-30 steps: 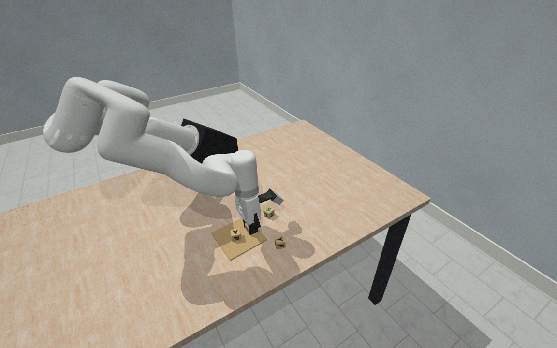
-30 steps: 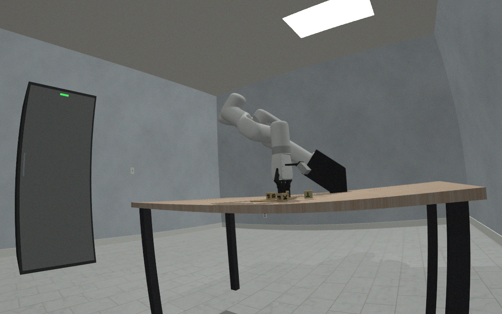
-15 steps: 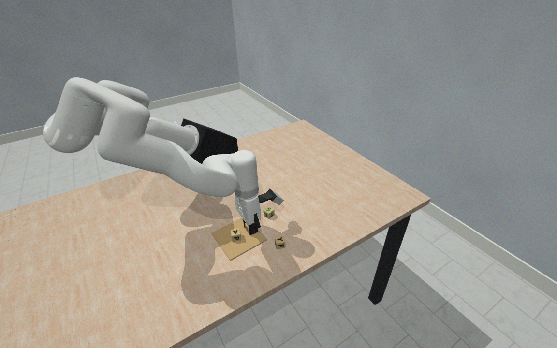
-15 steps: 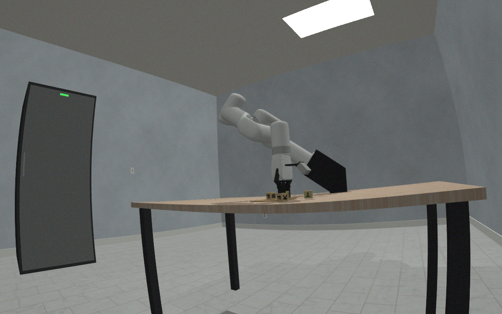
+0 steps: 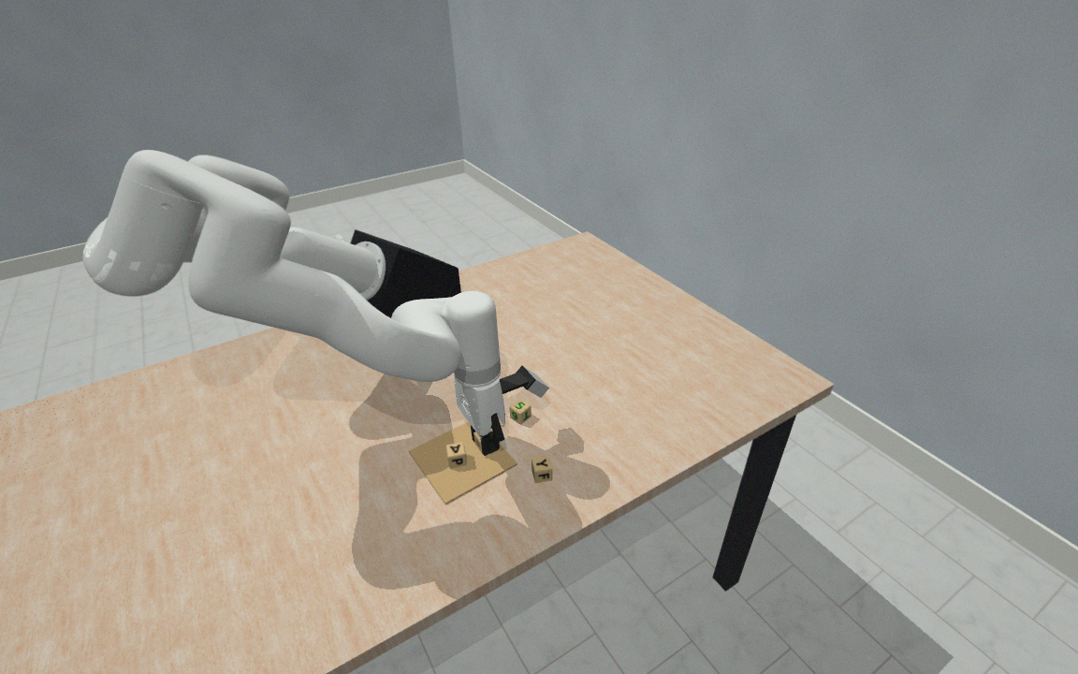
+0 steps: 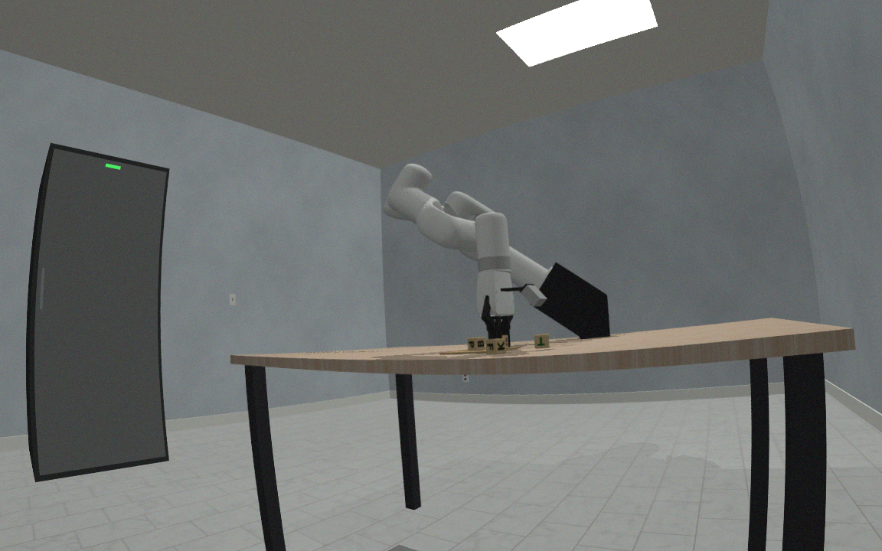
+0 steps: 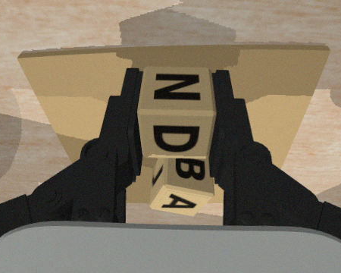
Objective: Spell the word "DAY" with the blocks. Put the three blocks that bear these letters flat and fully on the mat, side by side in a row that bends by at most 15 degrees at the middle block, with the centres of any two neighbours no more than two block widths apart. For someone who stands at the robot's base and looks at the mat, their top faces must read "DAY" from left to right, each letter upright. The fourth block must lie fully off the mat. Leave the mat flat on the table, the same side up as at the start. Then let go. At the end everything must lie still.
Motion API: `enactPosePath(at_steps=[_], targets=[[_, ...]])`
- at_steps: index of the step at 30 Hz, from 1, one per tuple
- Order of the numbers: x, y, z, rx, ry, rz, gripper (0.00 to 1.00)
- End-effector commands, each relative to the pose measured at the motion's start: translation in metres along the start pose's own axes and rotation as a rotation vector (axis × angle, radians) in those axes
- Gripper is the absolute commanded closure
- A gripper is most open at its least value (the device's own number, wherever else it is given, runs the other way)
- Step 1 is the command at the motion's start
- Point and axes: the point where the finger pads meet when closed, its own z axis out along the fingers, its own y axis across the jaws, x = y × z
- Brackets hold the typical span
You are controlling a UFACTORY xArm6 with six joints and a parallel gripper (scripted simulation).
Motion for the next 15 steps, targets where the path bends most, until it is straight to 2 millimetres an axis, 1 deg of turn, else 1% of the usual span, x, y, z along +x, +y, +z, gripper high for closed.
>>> enactPosePath(at_steps=[1,10,11,15], targets=[[0.0003,0.001,-0.001,-0.002,0.001,0.001,0.73],[0.0003,0.001,-0.001,-0.002,0.001,0.001,0.73],[0.0003,0.001,-0.001,-0.002,0.001,0.001,0.69],[0.0003,0.001,-0.001,-0.002,0.001,0.001,0.69]])
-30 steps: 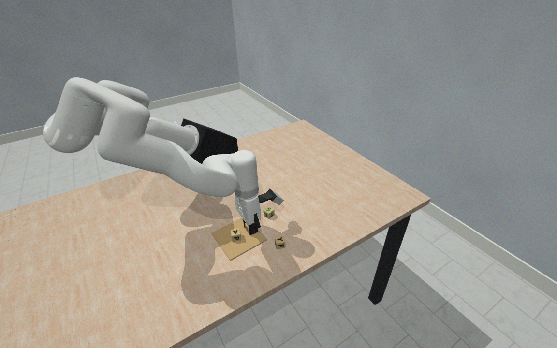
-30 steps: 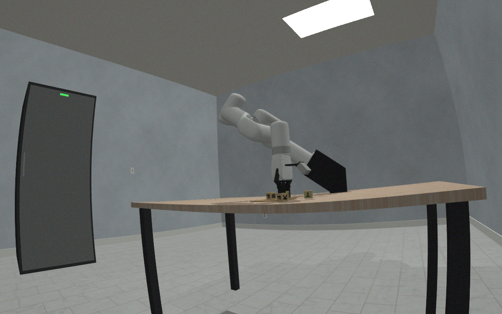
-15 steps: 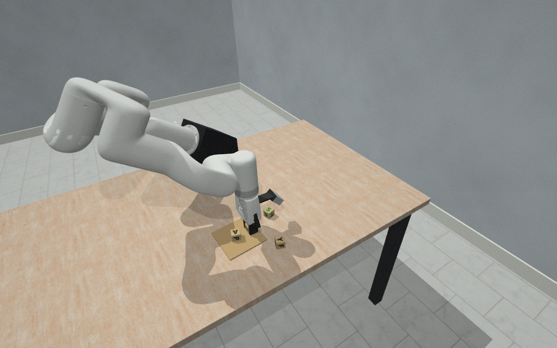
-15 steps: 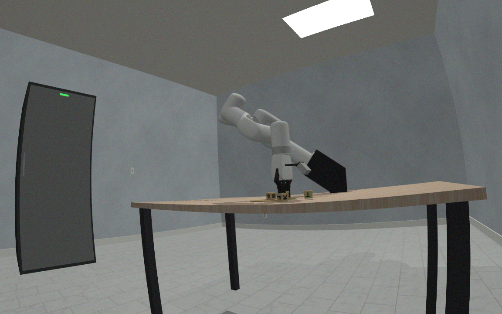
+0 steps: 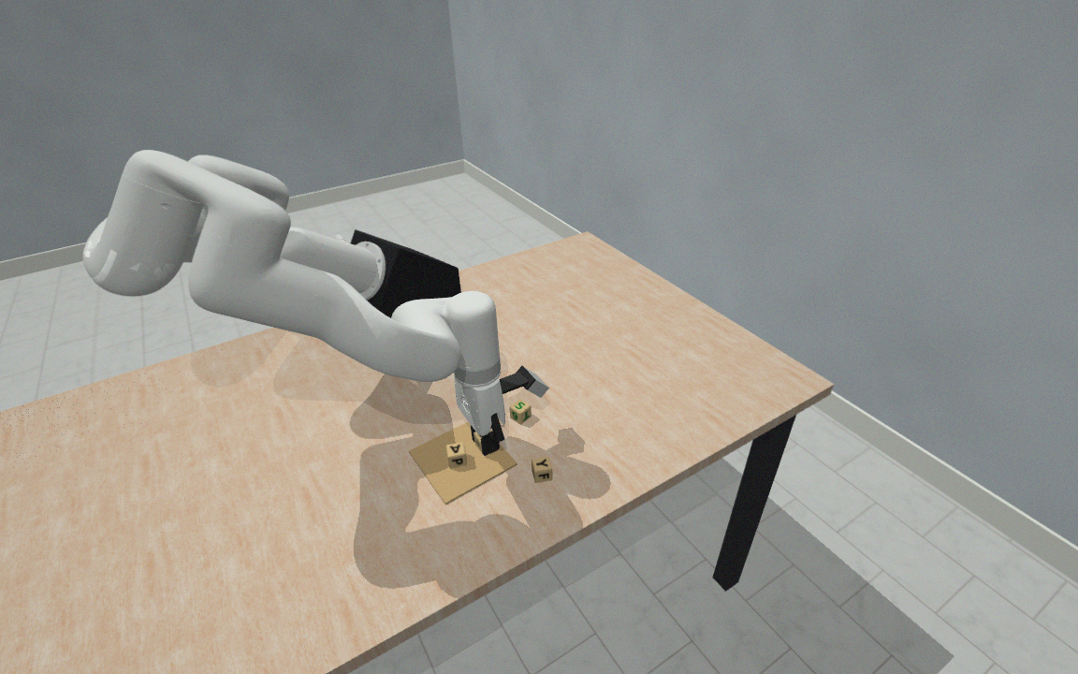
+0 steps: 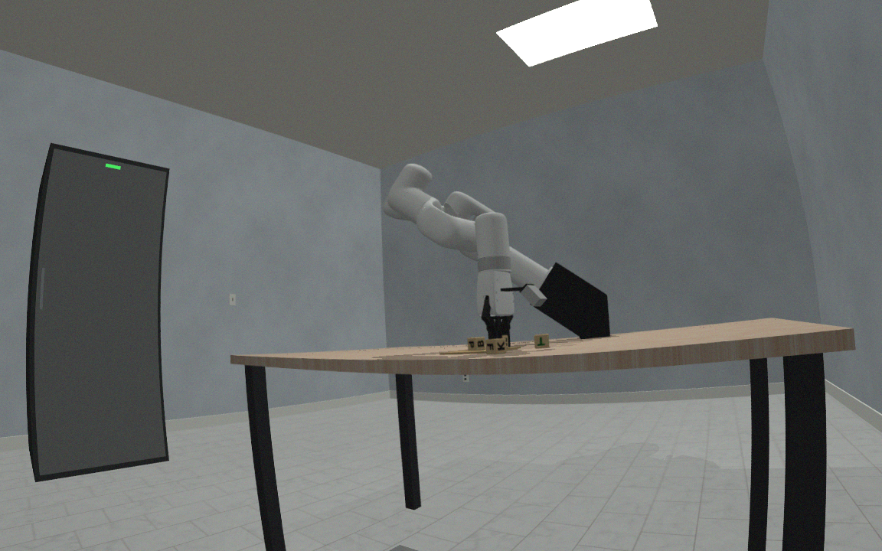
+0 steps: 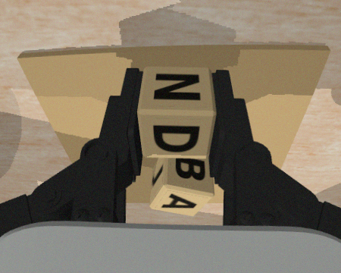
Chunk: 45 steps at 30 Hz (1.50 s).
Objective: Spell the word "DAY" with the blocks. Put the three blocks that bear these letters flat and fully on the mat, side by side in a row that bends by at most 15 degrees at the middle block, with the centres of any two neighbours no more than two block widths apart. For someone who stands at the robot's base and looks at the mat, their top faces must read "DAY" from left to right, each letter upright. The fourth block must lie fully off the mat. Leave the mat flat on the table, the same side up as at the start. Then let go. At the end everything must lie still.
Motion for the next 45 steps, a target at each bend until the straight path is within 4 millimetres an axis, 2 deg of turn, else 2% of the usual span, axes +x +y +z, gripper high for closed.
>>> enactPosePath(at_steps=[1,3,4,6,7,9,10,25,30,32,45], targets=[[0.0,0.001,-0.001,-0.002,0.001,0.001,0.65],[0.0,0.001,-0.001,-0.002,0.001,0.001,0.65],[0.0,0.001,-0.001,-0.002,0.001,0.001,0.61],[0.0,0.001,-0.001,-0.002,0.001,0.001,0.61],[0.0,0.001,-0.001,-0.002,0.001,0.001,0.57],[0.0,0.001,-0.001,-0.002,0.001,0.001,0.57],[0.0,0.001,-0.001,-0.002,0.001,0.001,0.53],[0.0,0.001,-0.004,-0.002,0.001,0.001,0.53],[0.0,0.001,-0.02,-0.002,0.001,0.001,0.53],[0.0,0.001,-0.02,-0.002,0.001,0.001,0.53],[0.0,0.001,-0.083,-0.002,0.001,0.001,0.53]])
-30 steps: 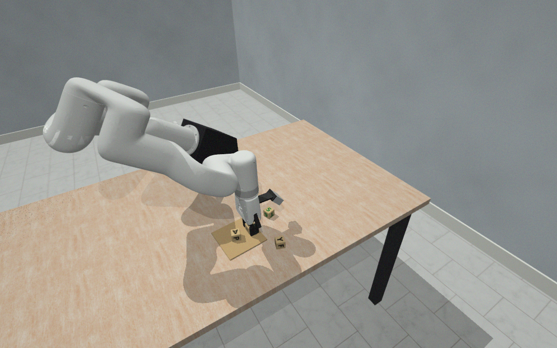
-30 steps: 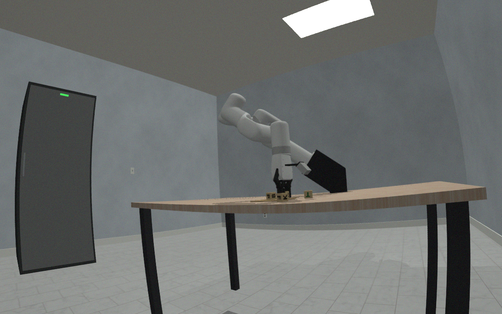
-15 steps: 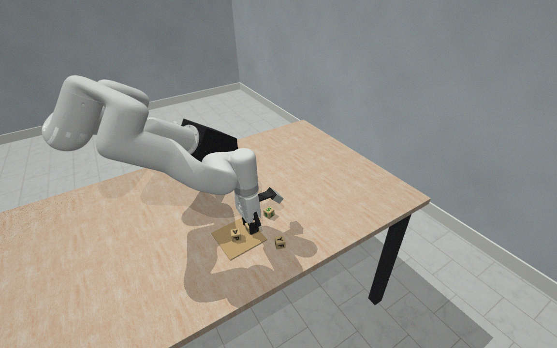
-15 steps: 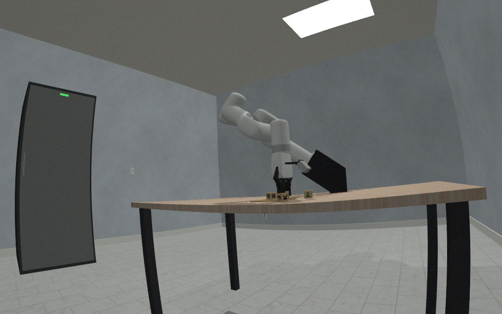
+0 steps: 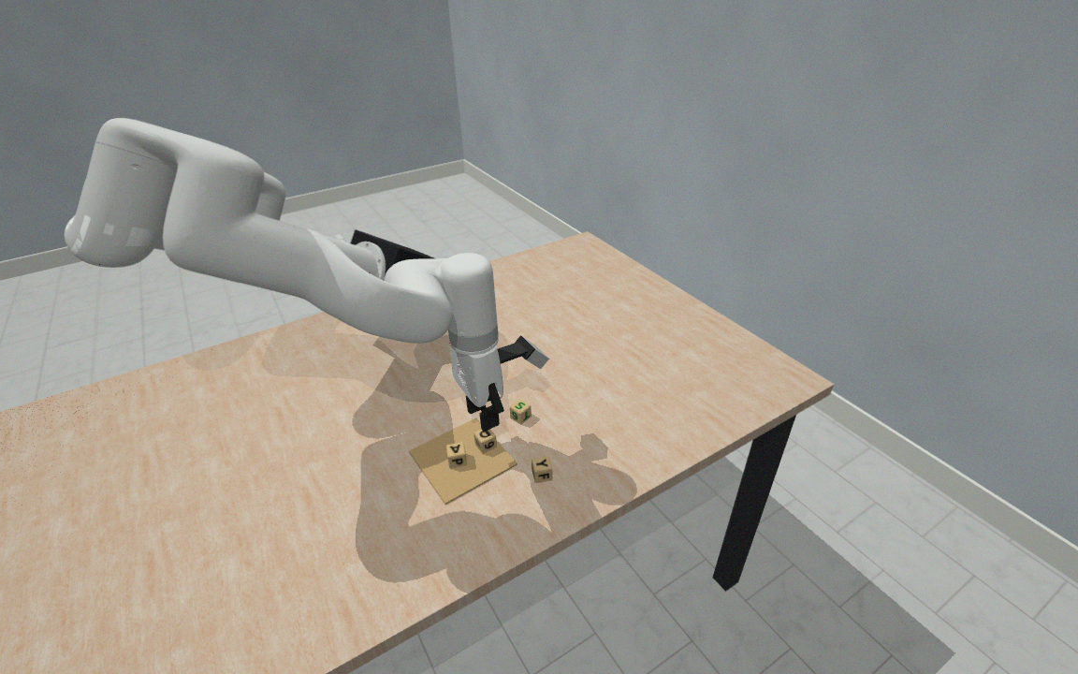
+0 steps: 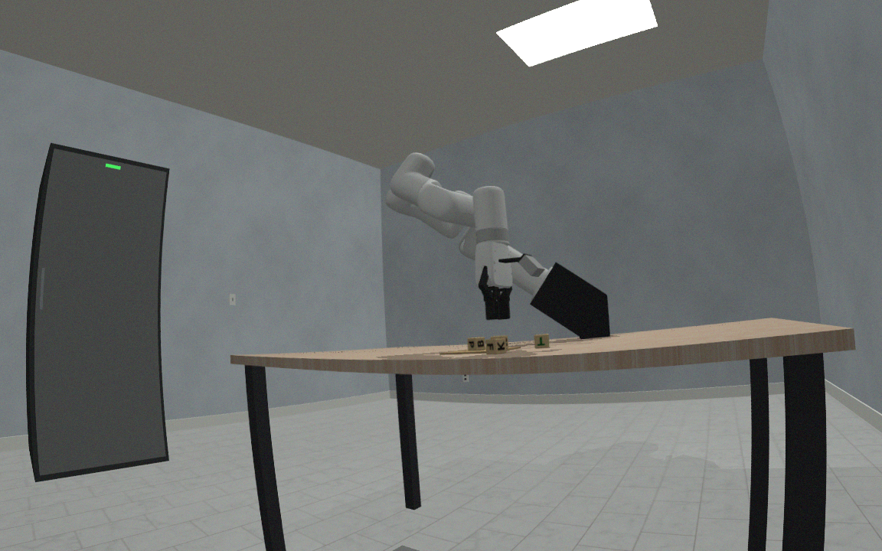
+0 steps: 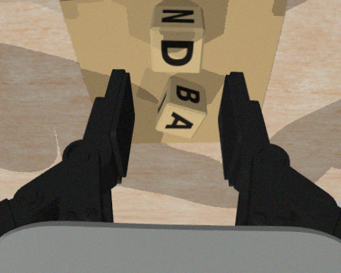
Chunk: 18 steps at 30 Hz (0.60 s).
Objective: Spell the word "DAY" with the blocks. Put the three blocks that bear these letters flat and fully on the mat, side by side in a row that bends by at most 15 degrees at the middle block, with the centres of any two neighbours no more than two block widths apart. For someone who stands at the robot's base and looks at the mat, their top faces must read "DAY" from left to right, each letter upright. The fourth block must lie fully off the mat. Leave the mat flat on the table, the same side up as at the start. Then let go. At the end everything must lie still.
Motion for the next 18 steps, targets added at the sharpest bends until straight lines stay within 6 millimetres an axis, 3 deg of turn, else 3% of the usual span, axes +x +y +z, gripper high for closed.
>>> enactPosePath(at_steps=[1,9,10,18], targets=[[-0.0005,0.0006,-0.0214,-0.001,0.0,0.001,0.53],[-0.0005,0.0005,-0.0268,-0.001,0.0,0.001,0.53],[-0.0005,0.0005,-0.0268,-0.001,0.0,0.001,0.0],[-0.0005,0.0005,-0.0268,-0.001,0.0,0.001,0.0]])
